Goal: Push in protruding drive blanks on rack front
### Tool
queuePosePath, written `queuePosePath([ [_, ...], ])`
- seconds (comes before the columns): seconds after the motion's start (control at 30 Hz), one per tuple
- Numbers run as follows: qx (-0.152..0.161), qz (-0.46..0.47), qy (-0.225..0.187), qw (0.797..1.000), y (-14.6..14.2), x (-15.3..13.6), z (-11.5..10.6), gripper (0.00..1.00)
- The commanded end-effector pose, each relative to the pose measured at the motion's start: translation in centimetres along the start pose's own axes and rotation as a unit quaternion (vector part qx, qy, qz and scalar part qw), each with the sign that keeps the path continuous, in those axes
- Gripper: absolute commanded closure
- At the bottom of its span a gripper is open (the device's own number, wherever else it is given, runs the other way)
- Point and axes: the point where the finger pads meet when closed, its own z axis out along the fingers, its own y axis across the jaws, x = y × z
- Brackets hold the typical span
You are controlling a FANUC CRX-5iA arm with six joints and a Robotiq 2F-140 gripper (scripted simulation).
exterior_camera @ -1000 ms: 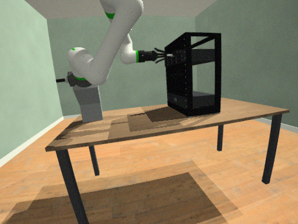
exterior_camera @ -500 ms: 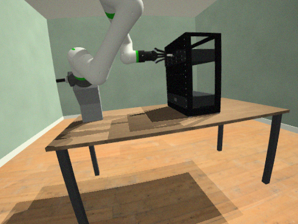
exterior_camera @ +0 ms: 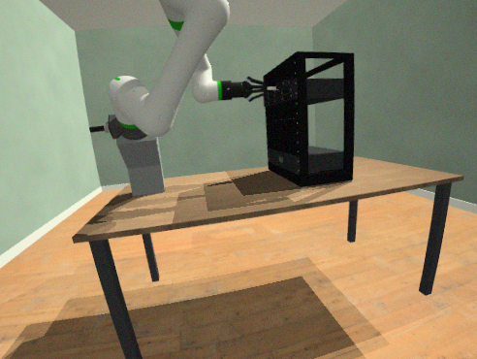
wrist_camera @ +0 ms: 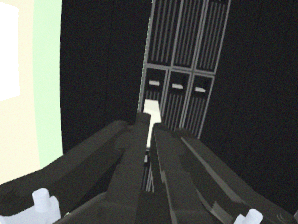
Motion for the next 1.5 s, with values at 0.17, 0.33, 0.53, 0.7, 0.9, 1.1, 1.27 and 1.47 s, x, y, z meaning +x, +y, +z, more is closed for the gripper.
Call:
queuePosePath([
  [0.17,0.001,0.000,0.000,1.000,-0.1,0.0,-0.3,0.90],
  [0.33,0.001,0.000,0.000,1.000,-0.1,0.0,-1.7,0.90],
  [0.53,0.001,0.000,0.000,1.000,-0.1,0.0,-4.7,0.90],
  [0.7,0.001,0.000,0.000,1.000,-0.1,0.0,-7.2,0.90],
  [0.9,0.001,0.000,0.000,1.000,-0.1,0.0,-8.2,0.90],
  [1.1,0.001,0.000,0.000,1.000,-0.1,0.0,-8.2,0.90],
  [1.27,0.001,0.000,0.000,1.000,0.3,0.8,-8.2,0.90],
  [1.47,0.001,0.000,0.000,1.000,1.4,2.9,-8.2,0.90],
])
